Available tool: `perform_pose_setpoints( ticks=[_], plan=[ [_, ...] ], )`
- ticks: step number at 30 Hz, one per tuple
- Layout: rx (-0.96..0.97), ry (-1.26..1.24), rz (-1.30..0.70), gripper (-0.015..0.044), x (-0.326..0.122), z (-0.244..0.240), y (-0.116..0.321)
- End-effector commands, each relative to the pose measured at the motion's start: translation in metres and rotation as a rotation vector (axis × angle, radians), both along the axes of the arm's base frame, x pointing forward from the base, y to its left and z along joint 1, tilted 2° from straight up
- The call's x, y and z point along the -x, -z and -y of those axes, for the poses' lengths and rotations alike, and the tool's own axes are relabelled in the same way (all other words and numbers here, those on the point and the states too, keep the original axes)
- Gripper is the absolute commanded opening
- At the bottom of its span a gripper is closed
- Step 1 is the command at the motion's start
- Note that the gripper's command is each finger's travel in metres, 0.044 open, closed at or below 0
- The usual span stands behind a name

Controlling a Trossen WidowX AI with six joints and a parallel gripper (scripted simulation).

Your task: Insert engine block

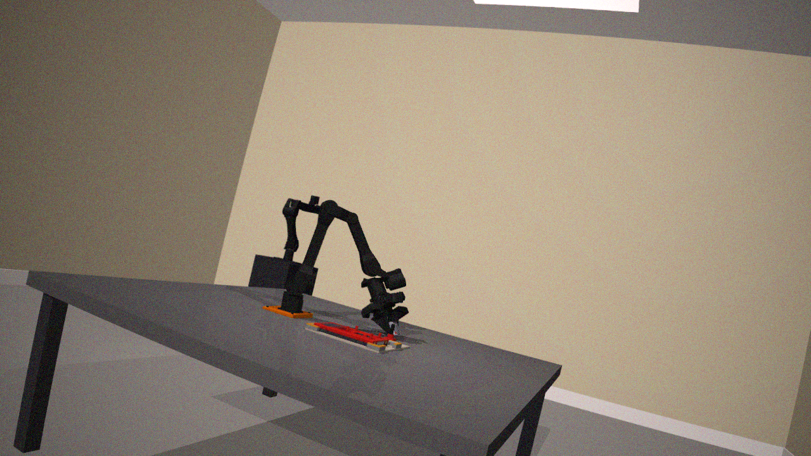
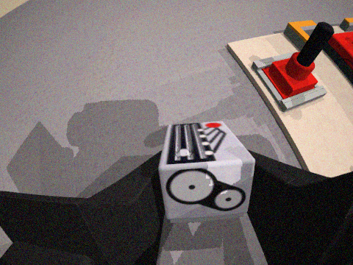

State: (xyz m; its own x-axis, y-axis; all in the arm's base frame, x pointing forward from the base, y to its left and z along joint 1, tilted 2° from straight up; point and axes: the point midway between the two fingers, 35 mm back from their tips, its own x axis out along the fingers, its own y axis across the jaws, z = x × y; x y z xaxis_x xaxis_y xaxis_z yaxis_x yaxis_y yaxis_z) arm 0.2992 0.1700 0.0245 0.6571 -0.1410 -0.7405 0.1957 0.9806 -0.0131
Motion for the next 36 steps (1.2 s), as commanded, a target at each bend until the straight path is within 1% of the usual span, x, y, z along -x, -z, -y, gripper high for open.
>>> perform_pose_setpoints(
  ticks=[1,18,24,36],
  plan=[
    [0.000,0.000,-0.006,0.0000,0.000,0.000,0.002],
    [0.000,0.000,0.000,0.0440,0.000,0.000,0.000],
    [0.000,0.000,-0.003,0.0440,0.001,0.000,-0.001],
    [-0.001,0.000,-0.009,0.0440,0.031,-0.007,-0.031]
  ],
)
